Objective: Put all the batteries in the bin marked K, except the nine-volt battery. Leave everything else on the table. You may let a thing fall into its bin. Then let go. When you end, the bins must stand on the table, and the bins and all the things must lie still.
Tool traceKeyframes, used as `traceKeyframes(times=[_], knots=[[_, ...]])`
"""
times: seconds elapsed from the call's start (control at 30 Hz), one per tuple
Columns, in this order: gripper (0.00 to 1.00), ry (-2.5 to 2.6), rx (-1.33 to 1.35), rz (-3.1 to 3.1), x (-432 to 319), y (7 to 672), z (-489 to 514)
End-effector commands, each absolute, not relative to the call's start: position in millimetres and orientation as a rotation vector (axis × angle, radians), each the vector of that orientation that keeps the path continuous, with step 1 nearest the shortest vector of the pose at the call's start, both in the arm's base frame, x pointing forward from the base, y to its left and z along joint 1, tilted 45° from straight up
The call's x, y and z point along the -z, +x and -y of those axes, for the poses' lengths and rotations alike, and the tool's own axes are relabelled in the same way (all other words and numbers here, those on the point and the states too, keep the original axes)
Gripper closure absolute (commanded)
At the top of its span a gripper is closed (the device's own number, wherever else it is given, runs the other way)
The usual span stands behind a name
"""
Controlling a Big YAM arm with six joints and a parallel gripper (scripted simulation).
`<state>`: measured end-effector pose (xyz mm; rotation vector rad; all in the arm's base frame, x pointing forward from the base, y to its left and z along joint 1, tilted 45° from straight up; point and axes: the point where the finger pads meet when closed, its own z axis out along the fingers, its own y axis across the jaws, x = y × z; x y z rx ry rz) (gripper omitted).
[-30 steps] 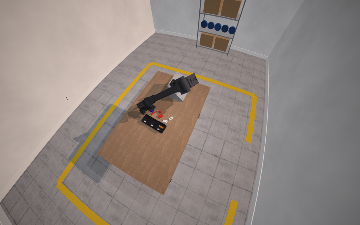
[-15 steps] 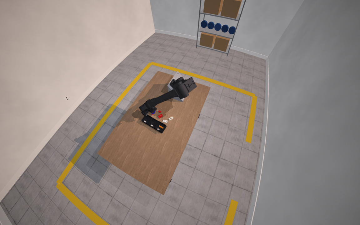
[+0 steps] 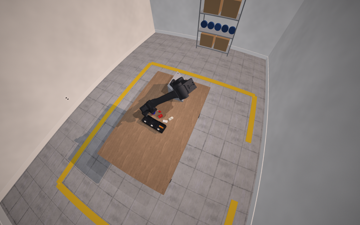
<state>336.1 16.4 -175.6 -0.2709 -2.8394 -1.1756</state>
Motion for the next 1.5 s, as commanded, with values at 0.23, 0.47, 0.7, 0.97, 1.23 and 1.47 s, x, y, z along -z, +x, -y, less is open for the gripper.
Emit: traceKeyframes(times=[0.23, 0.47, 0.7, 0.97, 1.23, 1.47], knots=[[0.92, -0.330, 1.182, 2.858, 171, 338, -6], [0.92, -0.329, 1.182, 2.857, 171, 337, -6], [0.92, -0.326, 1.182, 2.863, 171, 337, -6], [0.92, -0.327, 1.181, 2.854, 171, 334, -8], [0.92, -0.326, 1.181, 2.858, 171, 334, -8], [0.92, -0.290, 1.176, 2.890, 151, 347, 16]])
